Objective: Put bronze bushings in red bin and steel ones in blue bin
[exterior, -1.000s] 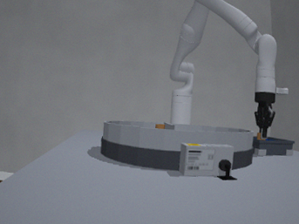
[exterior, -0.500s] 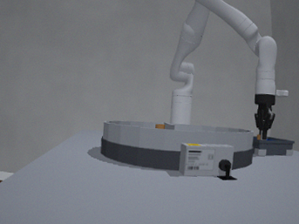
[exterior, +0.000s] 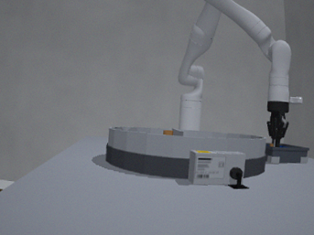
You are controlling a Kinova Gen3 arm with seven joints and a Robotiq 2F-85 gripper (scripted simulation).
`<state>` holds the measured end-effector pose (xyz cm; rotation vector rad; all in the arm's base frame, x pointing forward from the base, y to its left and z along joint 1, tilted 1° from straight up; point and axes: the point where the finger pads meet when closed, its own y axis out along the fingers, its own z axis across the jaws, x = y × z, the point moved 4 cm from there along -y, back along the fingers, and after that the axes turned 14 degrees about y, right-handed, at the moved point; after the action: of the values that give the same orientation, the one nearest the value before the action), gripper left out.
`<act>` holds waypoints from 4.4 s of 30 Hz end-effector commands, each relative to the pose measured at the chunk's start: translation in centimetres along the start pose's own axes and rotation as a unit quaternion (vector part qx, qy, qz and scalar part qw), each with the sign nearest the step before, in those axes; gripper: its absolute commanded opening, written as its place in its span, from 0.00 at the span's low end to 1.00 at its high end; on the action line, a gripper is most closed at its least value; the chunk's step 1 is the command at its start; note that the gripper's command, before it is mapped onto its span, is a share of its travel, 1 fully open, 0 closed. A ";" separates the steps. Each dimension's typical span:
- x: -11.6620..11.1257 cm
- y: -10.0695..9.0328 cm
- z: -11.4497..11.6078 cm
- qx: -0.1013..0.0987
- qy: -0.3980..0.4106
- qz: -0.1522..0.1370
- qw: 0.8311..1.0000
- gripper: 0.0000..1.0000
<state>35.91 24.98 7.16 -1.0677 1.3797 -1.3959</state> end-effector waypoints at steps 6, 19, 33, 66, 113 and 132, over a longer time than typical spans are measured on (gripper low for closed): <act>0.0 0.4 0.0 0.000 0.000 0.000 1.000 0.00; 0.0 1.2 0.0 0.000 0.000 0.000 1.000 0.00; 0.0 1.6 0.0 0.000 0.000 0.000 1.000 0.00; 0.0 2.4 0.0 0.000 0.000 0.000 1.000 0.16; 0.0 2.4 0.0 0.000 0.000 0.000 1.000 0.16; 0.0 2.4 0.0 0.000 0.000 0.000 1.000 0.16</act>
<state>35.95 24.99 4.74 -1.0683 1.3797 -1.3955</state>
